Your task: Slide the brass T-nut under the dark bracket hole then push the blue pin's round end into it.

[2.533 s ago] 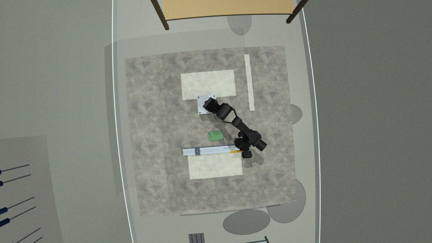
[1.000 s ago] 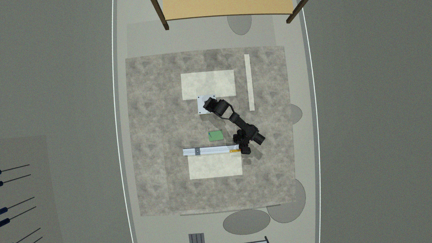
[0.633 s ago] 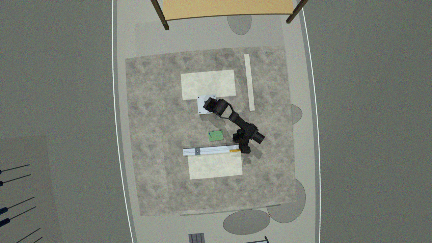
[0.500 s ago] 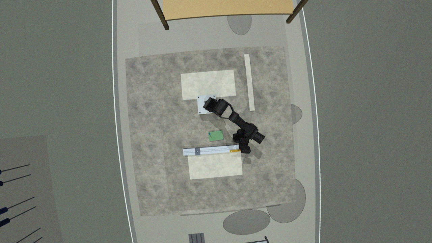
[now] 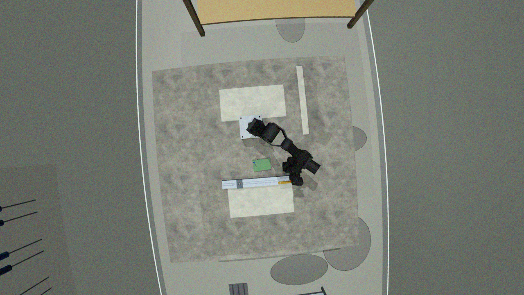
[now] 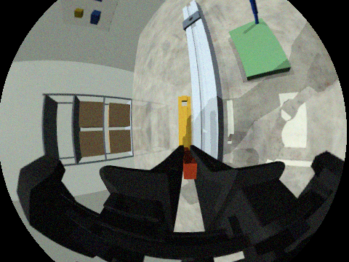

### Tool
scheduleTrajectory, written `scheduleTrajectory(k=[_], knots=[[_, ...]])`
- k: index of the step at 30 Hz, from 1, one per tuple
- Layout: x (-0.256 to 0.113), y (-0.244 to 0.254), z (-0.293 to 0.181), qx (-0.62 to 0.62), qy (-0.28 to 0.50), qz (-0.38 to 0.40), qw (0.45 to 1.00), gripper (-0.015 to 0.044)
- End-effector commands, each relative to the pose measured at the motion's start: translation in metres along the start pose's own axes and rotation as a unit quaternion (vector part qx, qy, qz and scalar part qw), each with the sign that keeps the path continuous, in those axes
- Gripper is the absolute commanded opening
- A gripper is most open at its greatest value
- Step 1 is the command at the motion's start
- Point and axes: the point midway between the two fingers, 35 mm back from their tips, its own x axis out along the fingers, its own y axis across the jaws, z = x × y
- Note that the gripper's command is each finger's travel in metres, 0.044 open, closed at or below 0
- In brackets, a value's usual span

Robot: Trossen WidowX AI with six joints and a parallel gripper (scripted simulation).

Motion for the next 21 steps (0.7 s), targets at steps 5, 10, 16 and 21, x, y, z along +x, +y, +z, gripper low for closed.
scheduleTrajectory(k=[5,10,16,21], knots=[[0.01,-0.011,0.0,-0.002,-0.009,0.001,1.0,-0.015],[0.015,-0.016,-0.001,-0.002,-0.01,0.001,1.0,-0.015],[0.016,-0.018,-0.001,-0.002,-0.011,0.001,1.0,-0.015],[0.019,-0.021,-0.002,-0.002,-0.011,0.001,1.0,-0.015]])
